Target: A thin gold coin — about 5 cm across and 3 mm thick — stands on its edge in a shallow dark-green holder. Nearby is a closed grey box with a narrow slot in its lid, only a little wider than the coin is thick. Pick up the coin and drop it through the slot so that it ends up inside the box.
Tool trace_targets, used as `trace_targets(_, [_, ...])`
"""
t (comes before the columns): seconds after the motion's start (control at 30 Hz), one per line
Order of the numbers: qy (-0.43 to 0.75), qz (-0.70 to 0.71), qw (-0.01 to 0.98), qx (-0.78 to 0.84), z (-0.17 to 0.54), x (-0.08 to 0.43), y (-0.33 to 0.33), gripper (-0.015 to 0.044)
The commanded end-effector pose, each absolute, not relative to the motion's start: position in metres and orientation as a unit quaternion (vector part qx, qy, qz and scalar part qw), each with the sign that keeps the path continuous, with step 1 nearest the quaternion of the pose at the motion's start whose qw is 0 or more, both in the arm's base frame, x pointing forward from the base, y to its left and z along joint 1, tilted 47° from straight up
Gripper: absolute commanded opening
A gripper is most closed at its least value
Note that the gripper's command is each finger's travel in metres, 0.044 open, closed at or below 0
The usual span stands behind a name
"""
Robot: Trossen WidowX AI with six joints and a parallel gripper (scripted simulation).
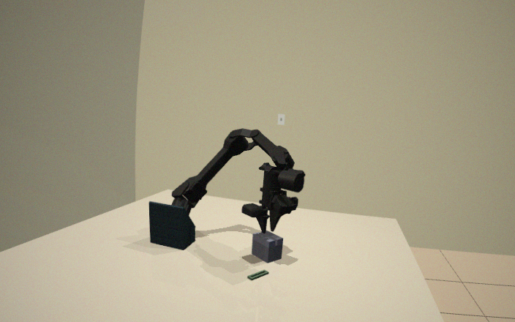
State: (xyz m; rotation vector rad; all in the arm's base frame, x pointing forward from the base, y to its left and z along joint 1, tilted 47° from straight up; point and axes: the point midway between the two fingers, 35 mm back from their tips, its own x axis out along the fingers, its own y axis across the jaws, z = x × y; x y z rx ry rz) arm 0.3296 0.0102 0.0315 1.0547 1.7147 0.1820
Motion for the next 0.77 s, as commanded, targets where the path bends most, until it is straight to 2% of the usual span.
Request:
trace_targets(0.0, [0.719,0.076,0.532,0.442,0.034,0.33,0.008,0.0213])
trace_targets(0.3, [0.72,0.076,0.53,0.443,0.059,0.33,-0.018,0.044])
trace_targets(0.73, [0.72,0.078,0.528,0.444,0.075,0.328,-0.032,0.044])
